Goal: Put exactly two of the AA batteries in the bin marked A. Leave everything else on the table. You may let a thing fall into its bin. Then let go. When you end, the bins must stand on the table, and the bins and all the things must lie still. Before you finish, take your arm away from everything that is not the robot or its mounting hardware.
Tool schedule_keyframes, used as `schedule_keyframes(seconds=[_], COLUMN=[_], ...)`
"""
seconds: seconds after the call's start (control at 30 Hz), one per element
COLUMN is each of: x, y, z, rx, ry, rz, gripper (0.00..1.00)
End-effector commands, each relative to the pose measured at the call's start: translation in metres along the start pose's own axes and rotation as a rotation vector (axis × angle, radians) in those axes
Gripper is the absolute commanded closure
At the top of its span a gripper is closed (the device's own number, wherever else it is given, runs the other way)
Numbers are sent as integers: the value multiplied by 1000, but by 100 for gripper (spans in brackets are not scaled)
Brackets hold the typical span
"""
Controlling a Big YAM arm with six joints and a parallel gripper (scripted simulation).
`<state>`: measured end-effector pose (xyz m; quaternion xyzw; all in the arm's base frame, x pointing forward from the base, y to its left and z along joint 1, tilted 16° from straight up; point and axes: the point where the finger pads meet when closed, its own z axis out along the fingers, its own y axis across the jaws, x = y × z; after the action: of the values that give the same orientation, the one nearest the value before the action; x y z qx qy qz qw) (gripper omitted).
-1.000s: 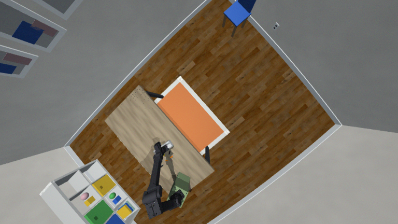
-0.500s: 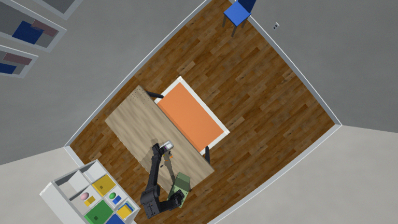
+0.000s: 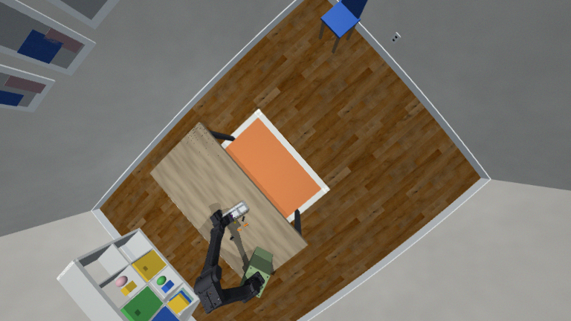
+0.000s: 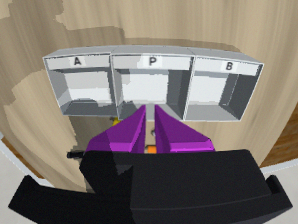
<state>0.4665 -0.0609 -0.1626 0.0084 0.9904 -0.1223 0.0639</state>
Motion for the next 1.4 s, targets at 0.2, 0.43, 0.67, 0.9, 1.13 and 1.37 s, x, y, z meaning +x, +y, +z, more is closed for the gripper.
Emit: schedule_keyframes(seconds=[0.2, 0.43, 0.67, 0.9, 1.13, 1.37], x=[-16, -15, -14, -13, -13, -13], y=[-9, -9, -9, -8, -4, -3], z=[13, 27, 46, 59, 54, 54], rx=[7, 6, 5, 4, 4, 4], ry=[-29, -27, -26, -24, -25, -25], rz=[28, 25, 24, 24, 21, 21], gripper=[91, 91, 91, 91, 91, 91])
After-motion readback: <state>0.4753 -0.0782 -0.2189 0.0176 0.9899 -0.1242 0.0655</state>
